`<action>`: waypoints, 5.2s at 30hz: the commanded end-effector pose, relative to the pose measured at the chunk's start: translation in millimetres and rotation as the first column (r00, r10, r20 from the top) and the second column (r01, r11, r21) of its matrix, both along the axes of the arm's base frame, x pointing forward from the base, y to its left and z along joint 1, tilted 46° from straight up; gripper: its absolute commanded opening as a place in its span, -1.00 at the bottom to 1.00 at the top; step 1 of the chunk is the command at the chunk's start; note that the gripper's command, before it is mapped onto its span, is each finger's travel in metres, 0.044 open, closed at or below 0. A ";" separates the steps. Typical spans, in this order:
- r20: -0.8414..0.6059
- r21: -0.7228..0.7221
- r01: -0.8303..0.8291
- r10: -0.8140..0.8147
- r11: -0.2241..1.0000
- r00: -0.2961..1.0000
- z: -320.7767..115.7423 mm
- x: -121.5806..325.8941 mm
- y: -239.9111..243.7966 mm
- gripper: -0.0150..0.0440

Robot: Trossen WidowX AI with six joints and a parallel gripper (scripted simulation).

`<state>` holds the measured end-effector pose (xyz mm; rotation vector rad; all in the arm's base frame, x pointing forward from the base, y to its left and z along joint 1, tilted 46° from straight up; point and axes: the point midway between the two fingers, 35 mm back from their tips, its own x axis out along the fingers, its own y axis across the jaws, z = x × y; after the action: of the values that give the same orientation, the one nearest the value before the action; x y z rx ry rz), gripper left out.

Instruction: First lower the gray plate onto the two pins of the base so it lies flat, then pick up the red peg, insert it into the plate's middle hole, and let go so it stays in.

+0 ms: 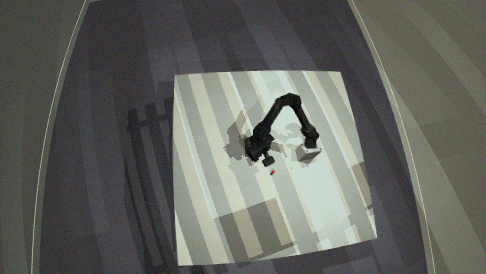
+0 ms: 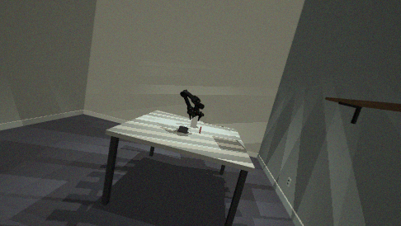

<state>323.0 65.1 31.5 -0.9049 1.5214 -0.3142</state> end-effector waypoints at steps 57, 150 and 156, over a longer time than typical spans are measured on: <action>0.645 0.527 0.674 -0.760 0.517 0.079 -109.1 -77.9 25.0 1.00; 0.645 0.521 0.676 -0.759 0.521 0.088 -95.5 -70.3 37.5 -0.49; 0.639 0.524 0.676 -0.764 0.518 0.090 -87.0 -59.5 31.7 -0.49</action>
<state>255.9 99.6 -62.3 0.2753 0.8803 -1.2390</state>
